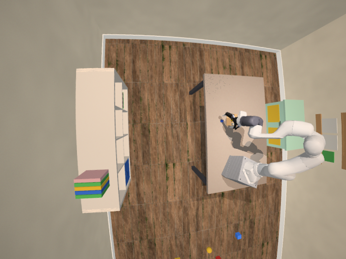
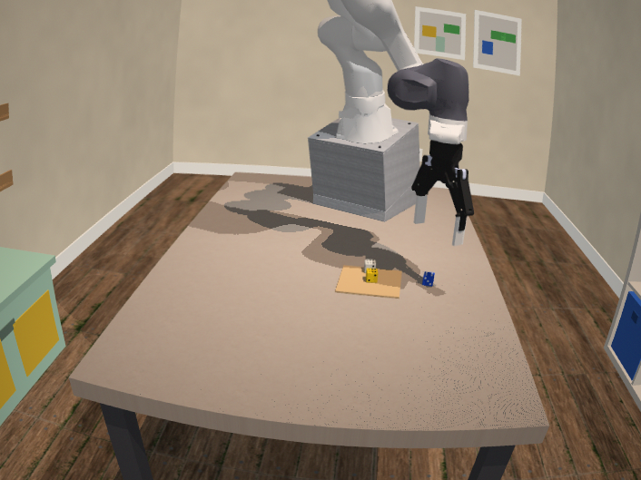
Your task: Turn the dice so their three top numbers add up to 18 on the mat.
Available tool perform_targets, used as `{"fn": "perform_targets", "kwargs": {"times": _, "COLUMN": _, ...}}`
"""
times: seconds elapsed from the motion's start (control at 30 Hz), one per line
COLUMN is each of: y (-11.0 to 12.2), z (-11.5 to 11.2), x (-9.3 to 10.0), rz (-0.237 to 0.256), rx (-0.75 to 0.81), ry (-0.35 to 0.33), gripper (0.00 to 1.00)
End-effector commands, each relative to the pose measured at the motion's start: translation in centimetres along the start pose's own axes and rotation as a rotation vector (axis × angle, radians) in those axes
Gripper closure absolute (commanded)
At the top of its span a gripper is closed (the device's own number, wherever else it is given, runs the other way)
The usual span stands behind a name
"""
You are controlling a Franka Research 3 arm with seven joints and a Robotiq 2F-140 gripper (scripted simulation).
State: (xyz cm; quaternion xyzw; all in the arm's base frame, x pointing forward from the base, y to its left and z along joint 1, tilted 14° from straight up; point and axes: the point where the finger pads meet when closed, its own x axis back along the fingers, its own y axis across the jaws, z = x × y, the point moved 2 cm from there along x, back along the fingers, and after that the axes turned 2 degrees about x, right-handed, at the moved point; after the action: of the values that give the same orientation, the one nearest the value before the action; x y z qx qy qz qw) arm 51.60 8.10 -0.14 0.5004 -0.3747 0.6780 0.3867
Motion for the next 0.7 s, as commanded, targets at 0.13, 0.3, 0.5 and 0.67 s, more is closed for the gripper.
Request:
{"fn": "perform_targets", "kwargs": {"times": 0.13, "y": 0.05, "z": 0.23, "x": -0.33, "rz": -0.014, "rx": 0.241, "ry": -0.011, "gripper": 0.00}}
{"fn": "perform_targets", "kwargs": {"times": 0.3, "y": 0.08, "z": 0.27, "x": -0.53, "rz": -0.013, "rx": 0.326, "ry": -0.011, "gripper": 0.00}}
{"fn": "perform_targets", "kwargs": {"times": 0.5, "y": 0.10, "z": 0.31, "x": -0.67, "rz": -0.013, "rx": 0.392, "ry": -0.012, "gripper": 0.00}}
{"fn": "perform_targets", "kwargs": {"times": 0.67, "y": 0.13, "z": 0.37, "x": -0.92, "rz": -0.011, "rx": 0.503, "ry": -0.012, "gripper": 0.00}}
